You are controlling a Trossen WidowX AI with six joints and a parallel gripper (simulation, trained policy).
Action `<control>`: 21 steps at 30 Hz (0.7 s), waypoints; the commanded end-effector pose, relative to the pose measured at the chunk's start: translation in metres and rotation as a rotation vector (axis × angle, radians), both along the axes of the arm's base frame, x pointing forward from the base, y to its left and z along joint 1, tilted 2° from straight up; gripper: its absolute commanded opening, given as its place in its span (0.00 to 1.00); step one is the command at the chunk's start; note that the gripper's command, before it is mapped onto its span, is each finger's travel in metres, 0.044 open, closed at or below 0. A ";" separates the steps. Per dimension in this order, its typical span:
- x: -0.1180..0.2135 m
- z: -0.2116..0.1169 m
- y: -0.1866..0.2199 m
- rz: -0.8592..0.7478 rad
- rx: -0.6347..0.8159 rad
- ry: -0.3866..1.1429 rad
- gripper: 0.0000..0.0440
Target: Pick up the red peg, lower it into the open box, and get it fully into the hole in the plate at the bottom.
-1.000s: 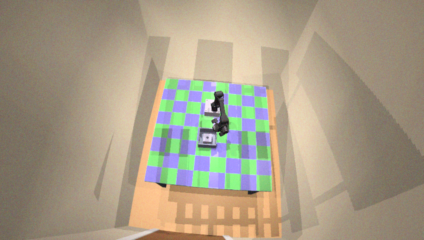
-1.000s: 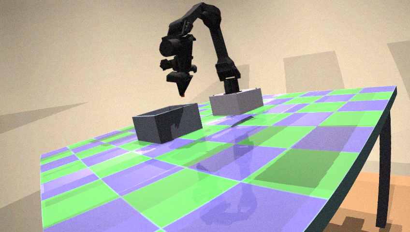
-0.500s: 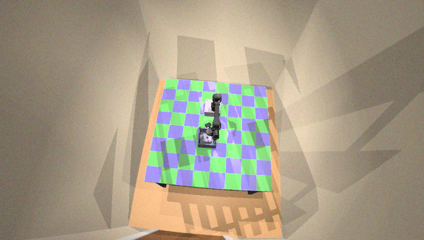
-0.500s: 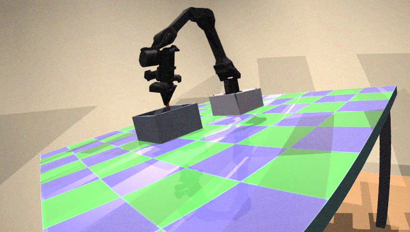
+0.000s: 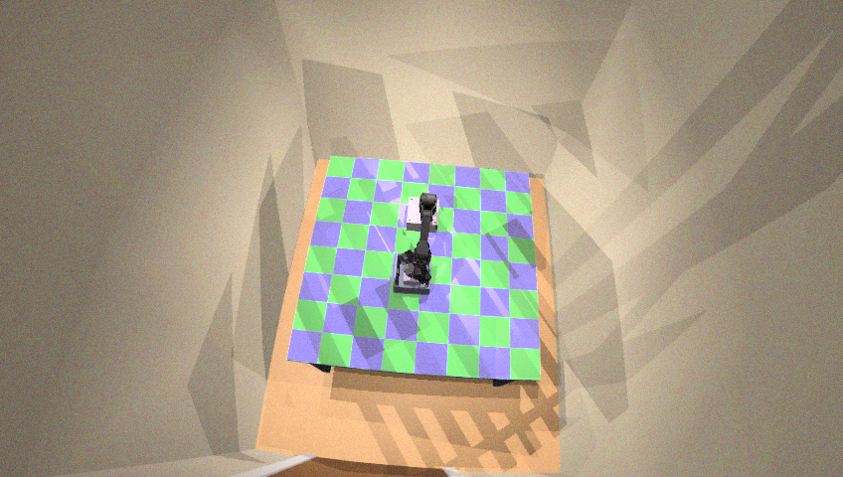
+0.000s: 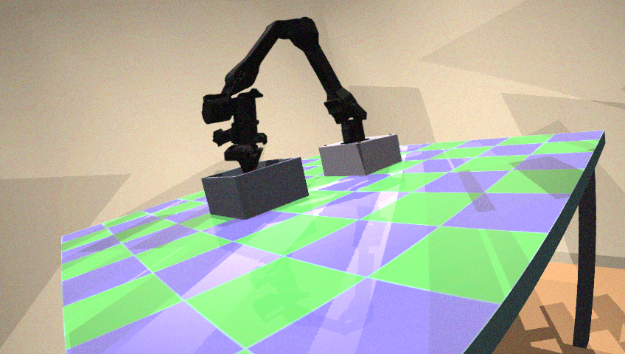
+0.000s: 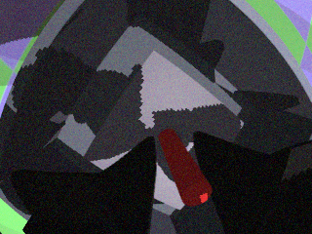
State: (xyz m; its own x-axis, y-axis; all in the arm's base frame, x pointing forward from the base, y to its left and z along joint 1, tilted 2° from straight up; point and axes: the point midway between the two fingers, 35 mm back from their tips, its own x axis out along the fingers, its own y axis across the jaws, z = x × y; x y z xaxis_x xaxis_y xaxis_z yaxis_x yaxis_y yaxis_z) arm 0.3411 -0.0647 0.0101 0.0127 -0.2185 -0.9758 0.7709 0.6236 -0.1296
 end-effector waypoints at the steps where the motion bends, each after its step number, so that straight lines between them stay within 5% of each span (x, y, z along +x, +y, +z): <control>1: 0.004 -0.008 -0.005 0.028 0.020 0.011 0.35; 14: 0.050 0.004 -0.014 0.036 0.106 -0.031 0.98; 21: 0.085 0.020 -0.009 0.056 0.161 -0.111 1.00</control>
